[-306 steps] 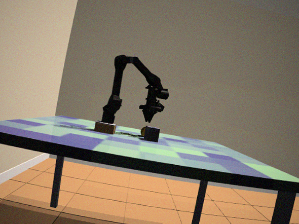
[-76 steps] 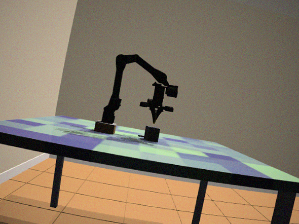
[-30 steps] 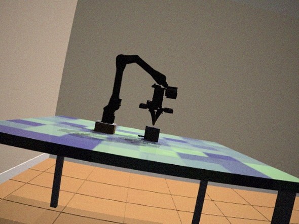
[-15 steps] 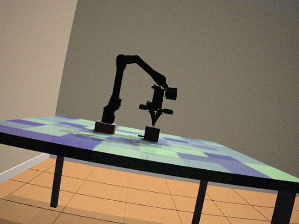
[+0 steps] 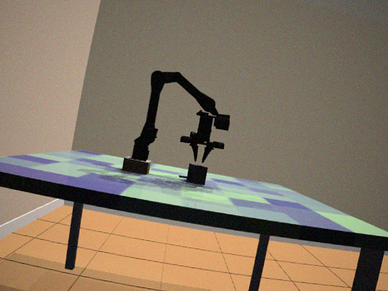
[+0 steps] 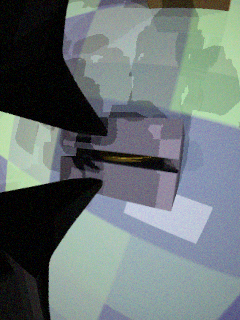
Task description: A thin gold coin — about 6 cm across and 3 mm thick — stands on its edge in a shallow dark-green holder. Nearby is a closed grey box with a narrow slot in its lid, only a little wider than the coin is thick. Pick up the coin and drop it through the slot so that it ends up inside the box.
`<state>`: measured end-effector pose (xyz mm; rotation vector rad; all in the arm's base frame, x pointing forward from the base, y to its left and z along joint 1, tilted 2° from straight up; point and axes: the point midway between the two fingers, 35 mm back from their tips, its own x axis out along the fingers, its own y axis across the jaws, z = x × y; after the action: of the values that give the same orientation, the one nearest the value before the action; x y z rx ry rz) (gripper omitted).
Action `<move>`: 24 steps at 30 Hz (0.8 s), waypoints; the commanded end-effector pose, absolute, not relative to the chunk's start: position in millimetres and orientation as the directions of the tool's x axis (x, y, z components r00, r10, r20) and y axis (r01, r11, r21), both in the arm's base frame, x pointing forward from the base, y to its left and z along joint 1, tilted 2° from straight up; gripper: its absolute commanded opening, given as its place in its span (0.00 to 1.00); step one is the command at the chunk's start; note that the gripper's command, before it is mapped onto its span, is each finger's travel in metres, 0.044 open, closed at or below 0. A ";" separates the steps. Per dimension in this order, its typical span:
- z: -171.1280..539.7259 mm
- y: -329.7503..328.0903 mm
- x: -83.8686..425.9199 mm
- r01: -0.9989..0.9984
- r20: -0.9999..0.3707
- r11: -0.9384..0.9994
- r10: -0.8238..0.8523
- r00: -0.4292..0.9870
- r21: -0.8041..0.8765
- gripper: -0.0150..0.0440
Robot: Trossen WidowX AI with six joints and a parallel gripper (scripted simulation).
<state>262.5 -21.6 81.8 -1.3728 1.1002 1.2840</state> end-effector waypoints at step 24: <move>142.8 -20.5 256.0 -0.984 -0.999 -0.170 -0.015 0.048 -0.045 1.00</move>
<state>258.0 -20.7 139.1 -1.3739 1.0993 1.2863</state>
